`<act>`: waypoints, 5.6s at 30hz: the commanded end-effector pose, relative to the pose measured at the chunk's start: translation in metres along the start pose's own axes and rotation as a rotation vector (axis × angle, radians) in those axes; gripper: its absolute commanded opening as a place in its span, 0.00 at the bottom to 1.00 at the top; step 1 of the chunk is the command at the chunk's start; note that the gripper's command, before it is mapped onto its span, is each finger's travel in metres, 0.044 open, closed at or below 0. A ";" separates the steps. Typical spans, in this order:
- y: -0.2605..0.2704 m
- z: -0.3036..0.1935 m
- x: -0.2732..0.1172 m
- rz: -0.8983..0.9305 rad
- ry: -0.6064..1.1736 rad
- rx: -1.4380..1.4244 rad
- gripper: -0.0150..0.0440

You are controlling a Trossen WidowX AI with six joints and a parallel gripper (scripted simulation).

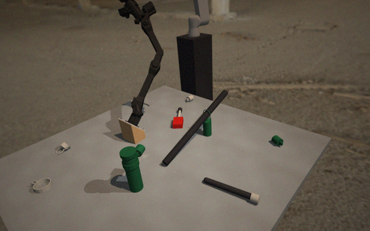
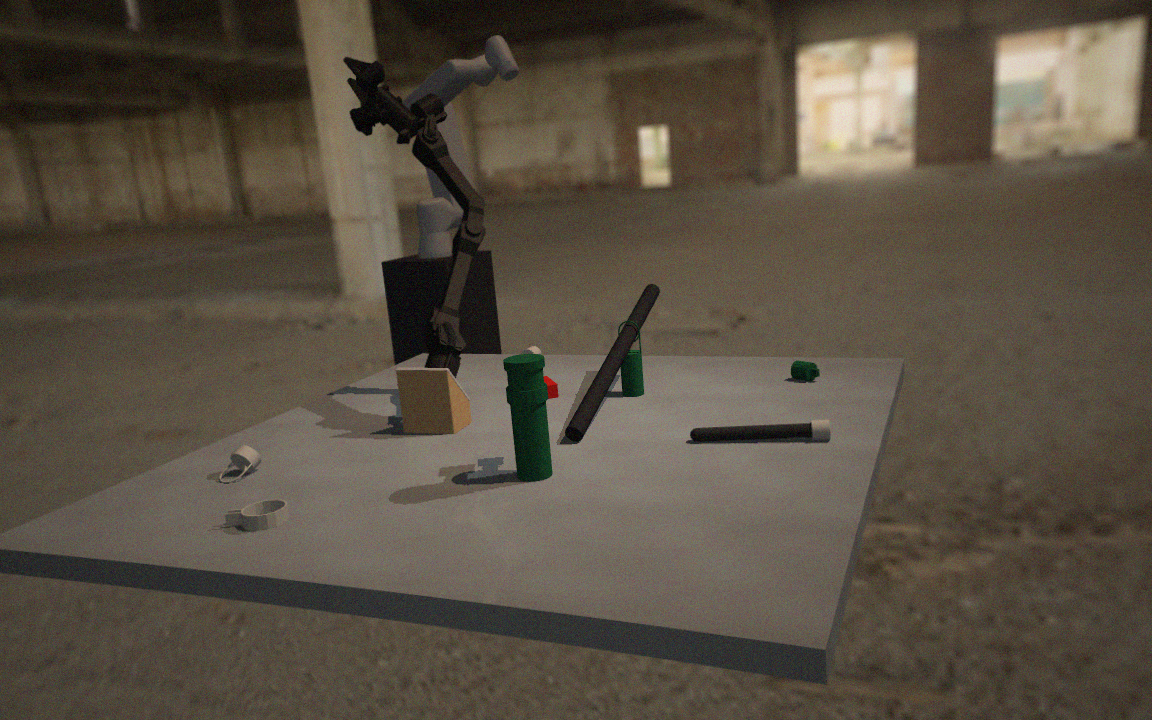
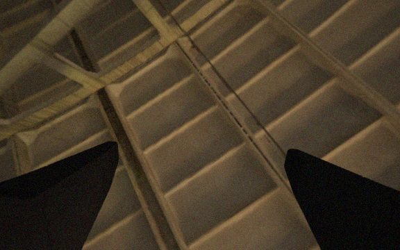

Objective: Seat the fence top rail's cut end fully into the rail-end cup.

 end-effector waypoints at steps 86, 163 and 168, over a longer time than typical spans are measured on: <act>-0.346 0.110 -0.674 -0.570 3.347 0.164 1.00; -0.436 0.278 -0.688 2.008 2.326 0.558 1.00; -0.435 0.280 -0.696 2.005 2.318 0.549 1.00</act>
Point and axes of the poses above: the point midway between the two fingers, 35 mm back from their tips, its own x axis out along the fingers, its own y axis across the jaws, z = x × y, the point moved 3 cm from there along -x, back along the fingers, and after that the axes turned 6 degrees about -x, right-handed, at the moved point
